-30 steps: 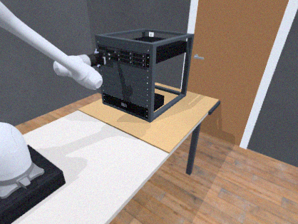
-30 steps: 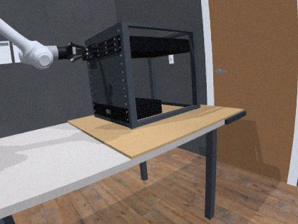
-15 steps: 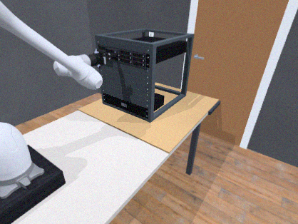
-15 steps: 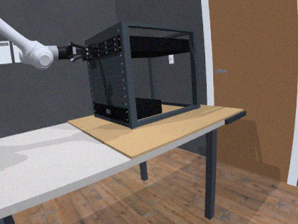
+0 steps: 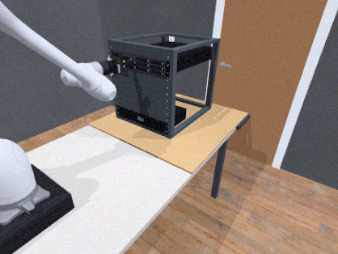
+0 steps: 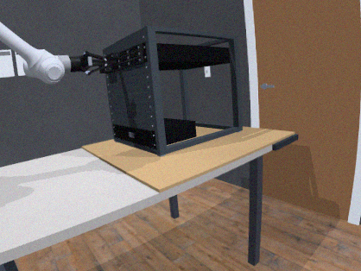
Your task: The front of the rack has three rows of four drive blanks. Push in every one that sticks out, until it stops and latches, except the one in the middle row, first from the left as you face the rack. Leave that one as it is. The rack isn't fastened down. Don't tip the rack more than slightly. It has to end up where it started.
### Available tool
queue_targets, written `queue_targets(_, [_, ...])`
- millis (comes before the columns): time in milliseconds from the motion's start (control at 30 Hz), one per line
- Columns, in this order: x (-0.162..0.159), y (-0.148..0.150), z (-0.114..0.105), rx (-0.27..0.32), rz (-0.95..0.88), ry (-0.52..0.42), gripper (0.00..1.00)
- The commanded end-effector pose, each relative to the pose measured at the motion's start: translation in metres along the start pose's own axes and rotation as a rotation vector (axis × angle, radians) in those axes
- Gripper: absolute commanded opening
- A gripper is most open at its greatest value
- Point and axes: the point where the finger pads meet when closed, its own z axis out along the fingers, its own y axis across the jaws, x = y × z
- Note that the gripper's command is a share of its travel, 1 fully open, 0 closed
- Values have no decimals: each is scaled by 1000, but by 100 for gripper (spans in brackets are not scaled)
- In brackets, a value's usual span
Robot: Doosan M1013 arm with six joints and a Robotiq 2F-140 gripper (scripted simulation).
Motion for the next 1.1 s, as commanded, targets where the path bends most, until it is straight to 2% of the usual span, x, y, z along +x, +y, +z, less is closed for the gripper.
queue_targets(0, [0, -1, 0, 1, 0, 0, 10])
queue_targets(567, [0, -1, -3, 1, 0, 0, 10])
queue_targets(700, [0, -1, -16, 1, 0, 0, 10])
queue_targets(833, [0, -1, -39, 1, 0, 0, 10])
queue_targets(900, [0, -1, -39, 1, 0, 0, 10])
queue_targets(1067, [0, -1, -67, 1, 0, 0, 10])
